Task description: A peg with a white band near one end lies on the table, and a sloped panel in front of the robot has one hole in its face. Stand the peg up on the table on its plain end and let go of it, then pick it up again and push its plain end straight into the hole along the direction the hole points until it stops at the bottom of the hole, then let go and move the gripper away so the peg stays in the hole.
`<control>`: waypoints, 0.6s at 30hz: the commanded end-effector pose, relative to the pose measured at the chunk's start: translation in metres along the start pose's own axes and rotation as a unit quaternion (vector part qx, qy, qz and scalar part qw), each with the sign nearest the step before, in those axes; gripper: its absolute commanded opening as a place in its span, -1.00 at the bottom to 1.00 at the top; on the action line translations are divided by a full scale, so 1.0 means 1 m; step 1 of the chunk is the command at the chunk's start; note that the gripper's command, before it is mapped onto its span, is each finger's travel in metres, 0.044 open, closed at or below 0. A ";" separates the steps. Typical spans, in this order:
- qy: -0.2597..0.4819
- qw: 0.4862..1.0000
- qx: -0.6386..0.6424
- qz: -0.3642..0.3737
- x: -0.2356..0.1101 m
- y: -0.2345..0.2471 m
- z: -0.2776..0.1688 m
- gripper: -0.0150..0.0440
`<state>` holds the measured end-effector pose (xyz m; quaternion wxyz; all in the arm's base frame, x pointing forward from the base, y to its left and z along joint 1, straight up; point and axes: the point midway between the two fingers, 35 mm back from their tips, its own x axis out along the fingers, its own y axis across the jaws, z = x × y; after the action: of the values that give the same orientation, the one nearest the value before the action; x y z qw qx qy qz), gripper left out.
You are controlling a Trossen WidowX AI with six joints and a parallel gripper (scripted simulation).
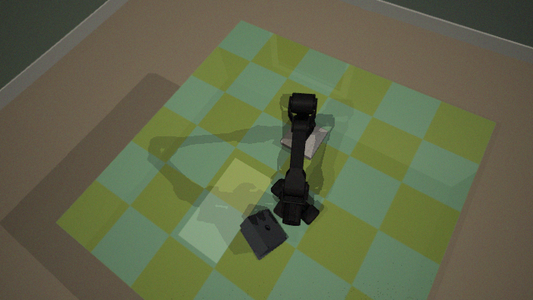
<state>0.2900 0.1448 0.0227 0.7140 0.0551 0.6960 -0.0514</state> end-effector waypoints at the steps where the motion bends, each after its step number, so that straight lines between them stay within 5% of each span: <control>1: 0.001 1.000 0.002 0.003 0.000 0.001 0.000 -0.12; 18: 0.001 1.000 0.002 0.003 0.000 0.001 0.000 -0.32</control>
<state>0.2900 0.1448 0.0226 0.7140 0.0554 0.6961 -0.0513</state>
